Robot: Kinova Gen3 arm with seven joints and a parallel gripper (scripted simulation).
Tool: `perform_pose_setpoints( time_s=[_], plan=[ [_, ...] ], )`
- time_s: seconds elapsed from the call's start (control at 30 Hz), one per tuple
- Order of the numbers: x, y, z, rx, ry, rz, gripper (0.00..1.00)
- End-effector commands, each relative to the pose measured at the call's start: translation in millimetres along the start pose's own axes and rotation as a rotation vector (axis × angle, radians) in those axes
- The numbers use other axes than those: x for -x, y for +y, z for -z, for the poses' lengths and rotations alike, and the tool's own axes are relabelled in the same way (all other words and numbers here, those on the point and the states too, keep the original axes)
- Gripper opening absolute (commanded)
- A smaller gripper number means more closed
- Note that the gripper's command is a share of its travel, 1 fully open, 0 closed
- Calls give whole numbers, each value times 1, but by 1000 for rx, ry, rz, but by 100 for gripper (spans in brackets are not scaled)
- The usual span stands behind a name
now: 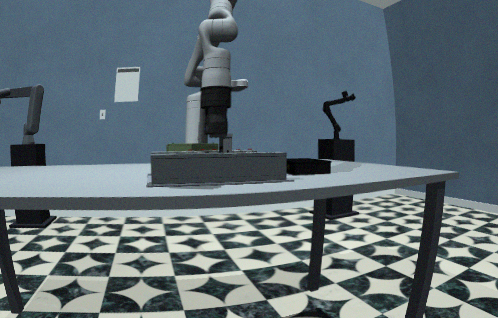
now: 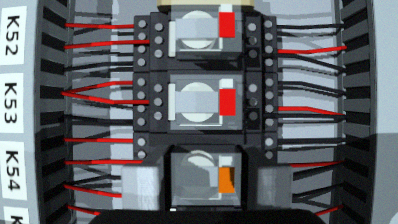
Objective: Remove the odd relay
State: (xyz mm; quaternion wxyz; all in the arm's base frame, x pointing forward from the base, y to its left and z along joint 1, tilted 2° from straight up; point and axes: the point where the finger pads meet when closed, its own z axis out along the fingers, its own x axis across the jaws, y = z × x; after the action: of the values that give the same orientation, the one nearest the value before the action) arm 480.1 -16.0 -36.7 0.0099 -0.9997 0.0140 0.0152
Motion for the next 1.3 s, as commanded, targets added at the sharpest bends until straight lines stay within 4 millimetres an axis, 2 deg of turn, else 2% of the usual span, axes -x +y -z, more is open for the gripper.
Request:
perform_pose_setpoints(
  time_s=[0.0, 1.27],
  plan=[
    [-1, 0, 1, 0, 2, 0, 0],
    [-1, 0, 1, 0, 8, 0, 0]
  ],
)
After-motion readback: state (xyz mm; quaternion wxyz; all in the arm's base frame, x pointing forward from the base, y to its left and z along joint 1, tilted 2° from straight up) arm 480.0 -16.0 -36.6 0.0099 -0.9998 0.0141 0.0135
